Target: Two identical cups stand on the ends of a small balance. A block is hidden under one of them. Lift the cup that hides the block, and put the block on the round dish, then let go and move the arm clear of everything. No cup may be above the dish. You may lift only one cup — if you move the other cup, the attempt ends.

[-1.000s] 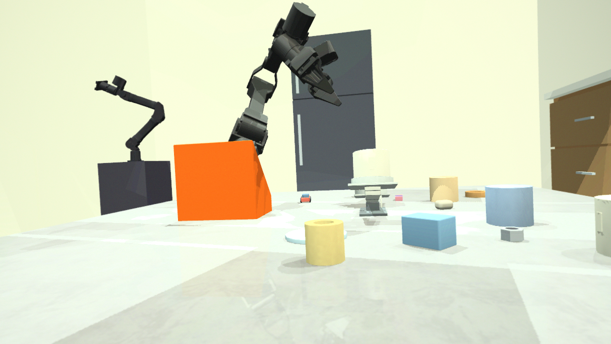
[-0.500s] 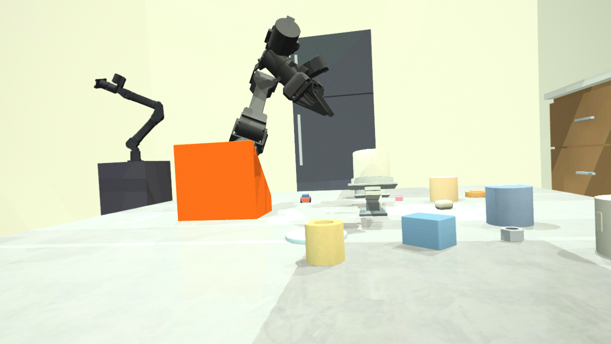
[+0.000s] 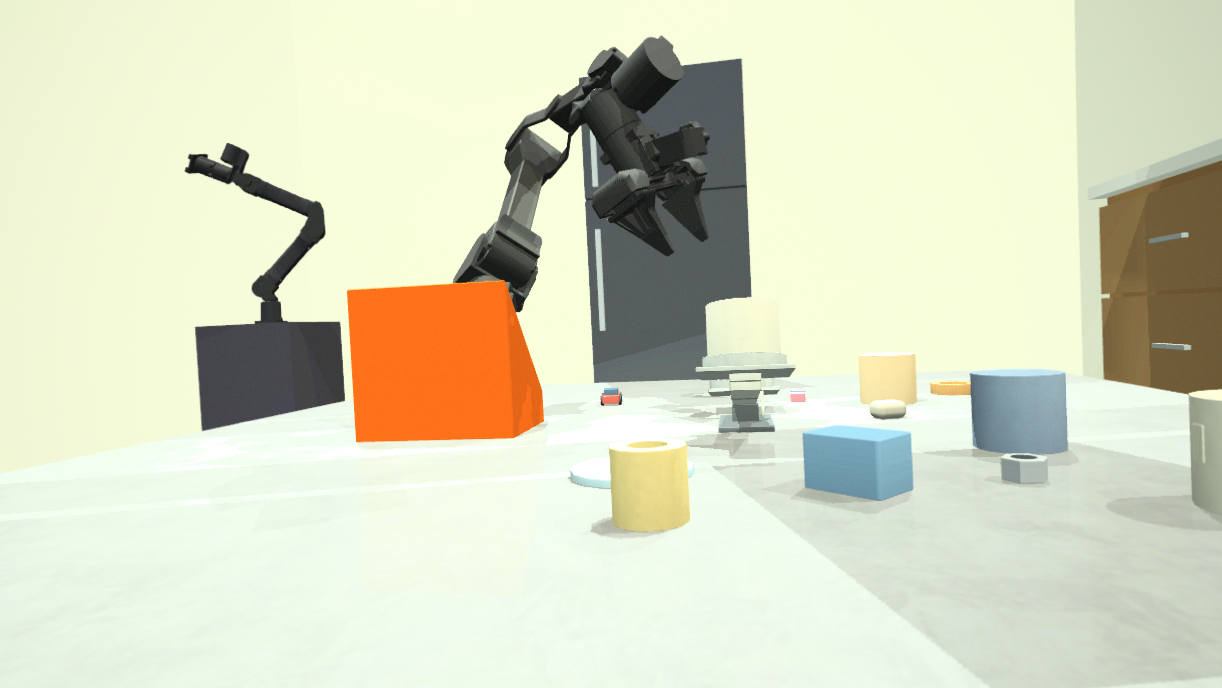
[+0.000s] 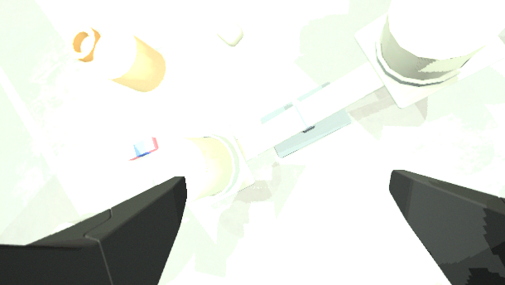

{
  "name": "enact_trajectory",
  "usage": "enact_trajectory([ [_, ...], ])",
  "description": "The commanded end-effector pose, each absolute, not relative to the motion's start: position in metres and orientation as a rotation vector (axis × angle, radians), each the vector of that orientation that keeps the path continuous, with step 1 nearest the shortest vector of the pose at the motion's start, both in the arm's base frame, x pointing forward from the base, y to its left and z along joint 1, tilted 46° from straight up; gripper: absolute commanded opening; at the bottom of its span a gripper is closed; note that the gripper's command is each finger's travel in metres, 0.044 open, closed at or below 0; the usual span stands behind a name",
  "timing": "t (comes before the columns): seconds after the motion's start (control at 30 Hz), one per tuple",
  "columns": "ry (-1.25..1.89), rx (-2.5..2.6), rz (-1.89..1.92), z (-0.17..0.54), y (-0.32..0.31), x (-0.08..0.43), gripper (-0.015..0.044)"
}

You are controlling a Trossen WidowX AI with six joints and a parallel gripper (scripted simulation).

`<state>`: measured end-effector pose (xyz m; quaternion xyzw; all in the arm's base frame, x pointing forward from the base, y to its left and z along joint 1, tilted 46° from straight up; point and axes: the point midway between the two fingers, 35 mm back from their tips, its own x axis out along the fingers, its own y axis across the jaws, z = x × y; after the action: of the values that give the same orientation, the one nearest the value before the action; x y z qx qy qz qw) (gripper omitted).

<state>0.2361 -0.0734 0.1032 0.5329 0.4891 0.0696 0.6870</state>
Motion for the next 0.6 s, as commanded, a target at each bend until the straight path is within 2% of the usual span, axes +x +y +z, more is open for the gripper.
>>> enact_trajectory([
  [0.0,1.166,1.27,0.11,0.106,-0.066,0.247,0.044],
  [0.57,1.497,1.607,-0.233,0.117,-0.009,0.292,0.044],
])
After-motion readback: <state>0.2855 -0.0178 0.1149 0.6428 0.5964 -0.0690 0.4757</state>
